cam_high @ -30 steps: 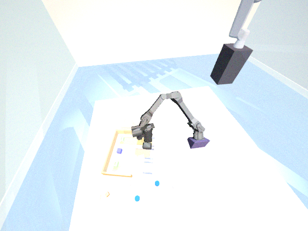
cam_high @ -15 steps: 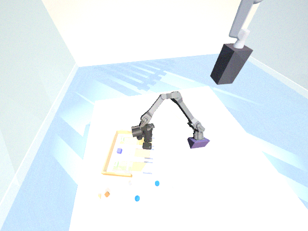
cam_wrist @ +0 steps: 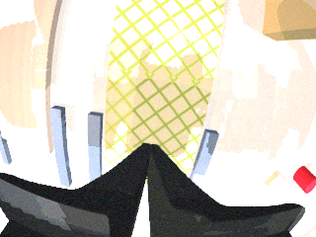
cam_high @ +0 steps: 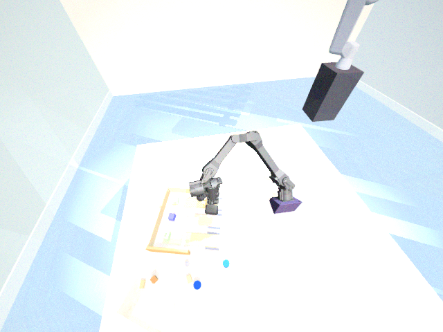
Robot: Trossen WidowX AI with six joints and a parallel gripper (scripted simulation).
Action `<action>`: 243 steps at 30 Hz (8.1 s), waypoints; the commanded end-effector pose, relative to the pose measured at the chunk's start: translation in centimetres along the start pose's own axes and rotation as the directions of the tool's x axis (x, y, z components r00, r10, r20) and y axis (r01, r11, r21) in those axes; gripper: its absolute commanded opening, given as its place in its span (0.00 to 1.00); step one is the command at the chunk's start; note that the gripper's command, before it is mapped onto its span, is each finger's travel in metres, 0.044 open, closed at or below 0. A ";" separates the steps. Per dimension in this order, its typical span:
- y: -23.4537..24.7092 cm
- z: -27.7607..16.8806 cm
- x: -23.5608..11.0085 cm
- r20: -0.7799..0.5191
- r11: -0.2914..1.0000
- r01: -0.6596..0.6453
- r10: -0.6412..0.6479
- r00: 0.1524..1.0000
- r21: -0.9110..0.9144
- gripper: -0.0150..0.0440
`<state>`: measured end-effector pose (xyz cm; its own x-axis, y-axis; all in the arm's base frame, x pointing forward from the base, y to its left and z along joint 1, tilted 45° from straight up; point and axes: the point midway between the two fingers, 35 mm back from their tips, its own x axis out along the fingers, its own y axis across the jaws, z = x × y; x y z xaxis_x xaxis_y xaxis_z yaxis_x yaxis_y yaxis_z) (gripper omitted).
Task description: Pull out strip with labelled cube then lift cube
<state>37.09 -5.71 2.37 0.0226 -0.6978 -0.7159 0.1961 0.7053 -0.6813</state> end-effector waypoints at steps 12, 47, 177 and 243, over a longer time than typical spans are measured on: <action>0.0 -0.6 0.3 -0.002 1.000 0.006 -0.006 1.000 -0.006 0.25; 0.2 -6.0 0.5 -0.004 1.000 0.006 -0.006 1.000 -0.007 0.25; 0.4 -18.8 0.5 -0.008 1.000 0.005 -0.005 1.000 -0.012 0.25; 0.6 -2.0 -5.3 -0.003 0.996 0.003 -0.003 1.000 -0.084 1.00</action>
<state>33.94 -1.32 5.09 0.0144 -0.6972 -0.7167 0.1147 0.7132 -0.6915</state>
